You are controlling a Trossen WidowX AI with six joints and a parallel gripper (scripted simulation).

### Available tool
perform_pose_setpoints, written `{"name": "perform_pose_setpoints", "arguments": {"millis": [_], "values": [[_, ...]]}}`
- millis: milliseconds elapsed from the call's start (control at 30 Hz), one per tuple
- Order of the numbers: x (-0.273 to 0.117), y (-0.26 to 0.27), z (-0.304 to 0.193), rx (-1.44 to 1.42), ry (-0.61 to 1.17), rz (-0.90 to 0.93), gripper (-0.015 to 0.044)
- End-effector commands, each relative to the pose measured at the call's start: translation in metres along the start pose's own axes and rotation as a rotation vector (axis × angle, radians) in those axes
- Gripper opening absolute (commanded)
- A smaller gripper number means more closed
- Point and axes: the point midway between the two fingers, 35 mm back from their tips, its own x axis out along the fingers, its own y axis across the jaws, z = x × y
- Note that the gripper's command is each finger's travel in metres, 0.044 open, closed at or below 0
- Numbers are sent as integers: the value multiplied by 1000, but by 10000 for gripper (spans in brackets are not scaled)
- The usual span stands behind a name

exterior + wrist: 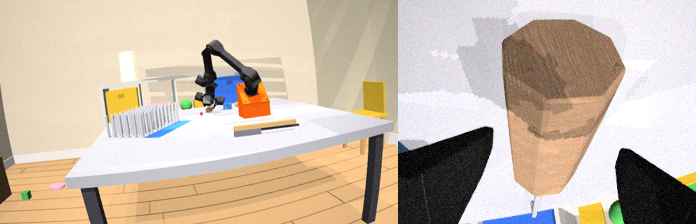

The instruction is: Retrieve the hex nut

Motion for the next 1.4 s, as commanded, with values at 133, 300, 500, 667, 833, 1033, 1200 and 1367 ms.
{"name": "perform_pose_setpoints", "arguments": {"millis": [133, 300, 500, 667, 833, 1033, 1200, 1367], "values": [[6, 4, 6, 3, -5, 0, 227], [6, 4, 6, 3, -5, 0, 155], [3, 2, 4, 16, -2, -8, 76], [-16, -10, -12, 47, 6, -27, 0], [-37, -22, -29, 39, 8, -22, 0], [-79, -37, -59, 20, 8, -11, 0], [-118, -43, -83, 4, 7, 0, 0], [-130, -43, -90, 0, 6, 3, 0]]}}
